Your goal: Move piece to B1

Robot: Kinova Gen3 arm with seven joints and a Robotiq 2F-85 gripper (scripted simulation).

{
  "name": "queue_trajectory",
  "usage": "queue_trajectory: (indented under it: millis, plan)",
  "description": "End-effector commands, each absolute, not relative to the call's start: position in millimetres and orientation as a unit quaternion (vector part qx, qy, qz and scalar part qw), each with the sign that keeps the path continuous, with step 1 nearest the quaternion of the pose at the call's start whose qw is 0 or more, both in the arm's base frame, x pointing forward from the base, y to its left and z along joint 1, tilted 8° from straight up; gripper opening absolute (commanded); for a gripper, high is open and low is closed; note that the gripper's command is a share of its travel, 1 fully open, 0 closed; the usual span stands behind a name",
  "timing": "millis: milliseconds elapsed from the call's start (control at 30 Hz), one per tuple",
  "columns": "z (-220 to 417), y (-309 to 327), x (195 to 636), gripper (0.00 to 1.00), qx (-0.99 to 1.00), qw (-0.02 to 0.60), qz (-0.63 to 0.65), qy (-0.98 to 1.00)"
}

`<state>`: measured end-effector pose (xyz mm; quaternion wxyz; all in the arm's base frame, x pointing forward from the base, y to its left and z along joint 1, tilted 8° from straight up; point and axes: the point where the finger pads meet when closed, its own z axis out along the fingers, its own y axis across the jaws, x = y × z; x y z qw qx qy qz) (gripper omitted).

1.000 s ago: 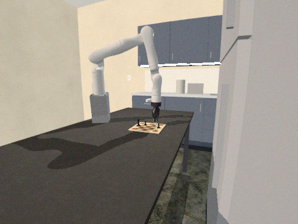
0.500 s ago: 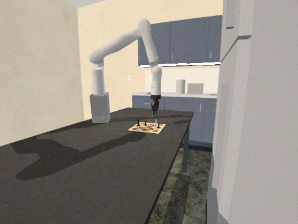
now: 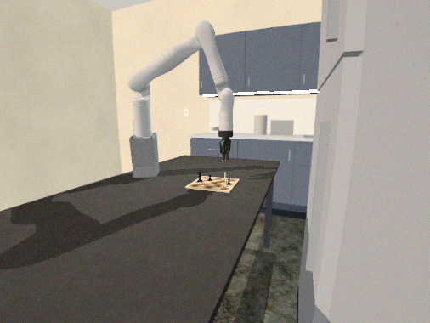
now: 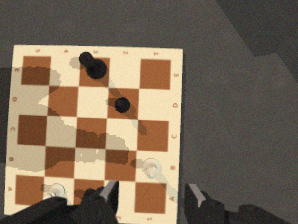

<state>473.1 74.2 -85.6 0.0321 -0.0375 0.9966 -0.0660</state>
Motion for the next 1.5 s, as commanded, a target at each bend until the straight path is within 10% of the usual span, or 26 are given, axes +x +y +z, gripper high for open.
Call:
queue_trajectory:
  millis: [0, 1467]
  plan:
    - [-84, 75, 474, 1.0, -0.038, 0.034, -0.065, 0.997]
    - [-17, 83, 469, 1.0, -0.038, 0.034, -0.065, 0.997]
